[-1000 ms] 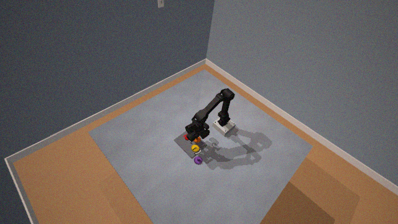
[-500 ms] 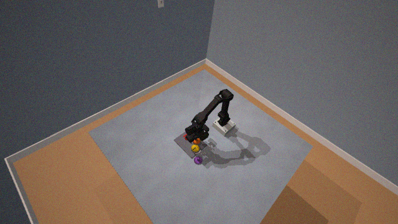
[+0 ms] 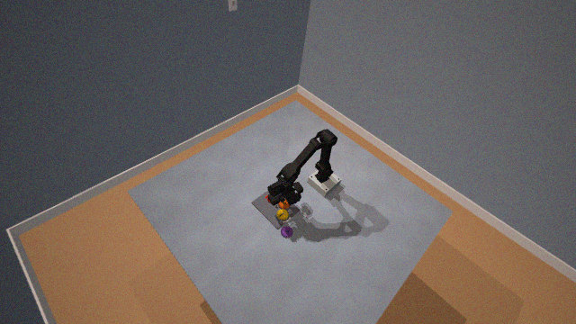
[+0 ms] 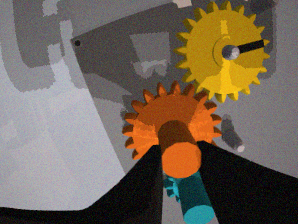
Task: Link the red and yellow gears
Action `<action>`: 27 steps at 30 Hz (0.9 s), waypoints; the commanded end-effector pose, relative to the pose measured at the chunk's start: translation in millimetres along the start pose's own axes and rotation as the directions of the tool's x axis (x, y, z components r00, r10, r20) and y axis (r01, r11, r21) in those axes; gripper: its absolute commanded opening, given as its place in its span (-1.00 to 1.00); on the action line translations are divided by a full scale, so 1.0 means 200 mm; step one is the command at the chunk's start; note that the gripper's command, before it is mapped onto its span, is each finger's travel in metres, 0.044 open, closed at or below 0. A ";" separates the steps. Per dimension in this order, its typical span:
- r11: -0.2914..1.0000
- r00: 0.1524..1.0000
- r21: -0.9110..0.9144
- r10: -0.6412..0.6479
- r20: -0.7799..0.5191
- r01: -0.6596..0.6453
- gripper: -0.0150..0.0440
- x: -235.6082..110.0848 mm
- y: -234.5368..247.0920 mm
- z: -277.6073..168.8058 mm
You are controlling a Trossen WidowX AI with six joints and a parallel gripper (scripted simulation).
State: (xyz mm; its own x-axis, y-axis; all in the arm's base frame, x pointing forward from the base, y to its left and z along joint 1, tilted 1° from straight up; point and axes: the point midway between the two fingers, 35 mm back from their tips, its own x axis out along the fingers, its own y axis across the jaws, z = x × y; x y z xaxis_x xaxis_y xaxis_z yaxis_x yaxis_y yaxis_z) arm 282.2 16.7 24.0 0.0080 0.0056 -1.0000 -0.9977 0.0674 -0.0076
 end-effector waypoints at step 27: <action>0.986 1.000 -0.166 -0.001 -0.003 0.000 -0.02 0.00 0.00 0.00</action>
State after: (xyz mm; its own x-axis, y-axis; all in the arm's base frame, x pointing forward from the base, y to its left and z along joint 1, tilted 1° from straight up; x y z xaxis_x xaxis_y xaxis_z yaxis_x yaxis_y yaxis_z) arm 281.4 16.6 19.8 0.0059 0.0028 -1.0000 -0.9909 -0.1342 -0.0063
